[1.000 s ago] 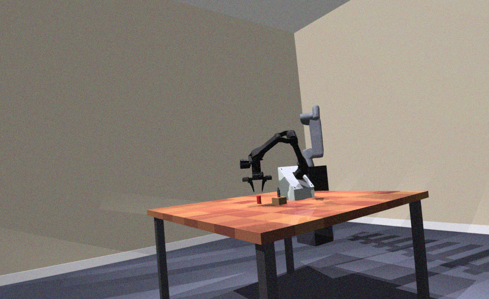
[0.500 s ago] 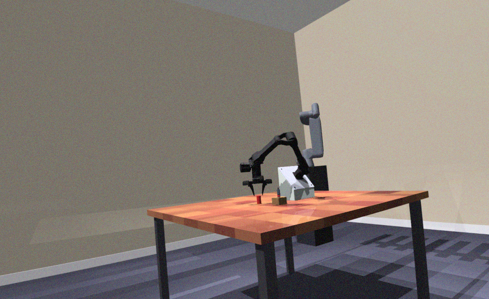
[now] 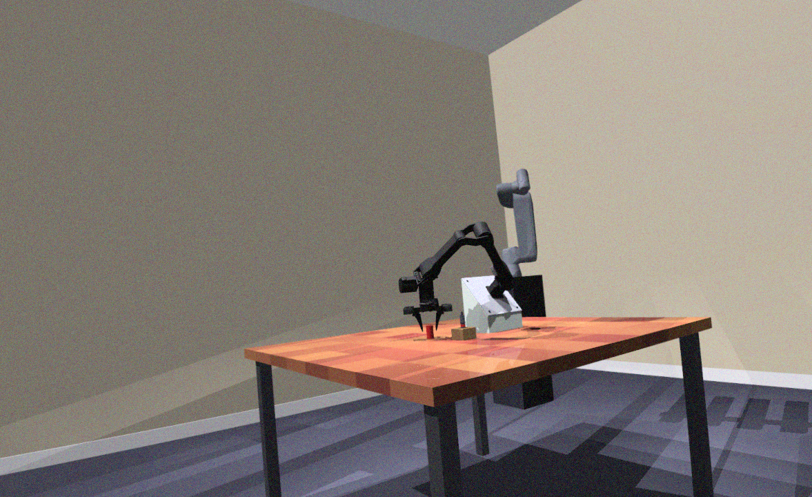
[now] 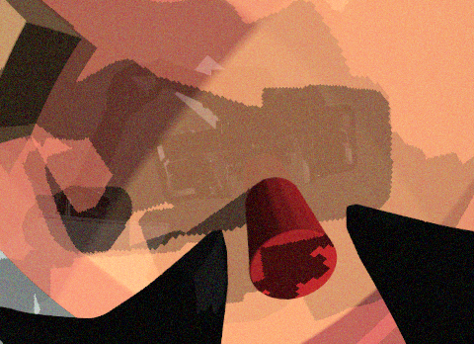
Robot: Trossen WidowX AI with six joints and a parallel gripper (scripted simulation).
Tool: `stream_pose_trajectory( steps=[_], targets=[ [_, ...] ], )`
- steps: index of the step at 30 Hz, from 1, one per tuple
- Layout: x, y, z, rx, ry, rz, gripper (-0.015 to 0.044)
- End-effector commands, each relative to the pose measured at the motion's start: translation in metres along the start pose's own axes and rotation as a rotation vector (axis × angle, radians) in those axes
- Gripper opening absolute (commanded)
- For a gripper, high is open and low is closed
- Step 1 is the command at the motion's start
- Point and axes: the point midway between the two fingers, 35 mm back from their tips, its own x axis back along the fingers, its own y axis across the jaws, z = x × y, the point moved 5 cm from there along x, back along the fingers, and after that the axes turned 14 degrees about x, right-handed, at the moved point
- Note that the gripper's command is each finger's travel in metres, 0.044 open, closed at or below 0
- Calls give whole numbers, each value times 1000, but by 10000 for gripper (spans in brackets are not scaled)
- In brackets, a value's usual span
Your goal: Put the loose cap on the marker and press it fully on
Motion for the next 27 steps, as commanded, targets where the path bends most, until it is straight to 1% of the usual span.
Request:
stream_pose_trajectory(
  steps=[1,7,11,20,23,27],
  targets=[
    [-8,1,2,-12,-5,-6,243],
    [-15,2,2,-12,-7,-6,243],
    [-15,2,1,-12,-7,-6,138],
    [-15,2,1,-12,-7,-6,78],
    [-10,1,1,-12,-6,-6,0],
    [2,0,1,-12,-4,-4,0]
  ],
)
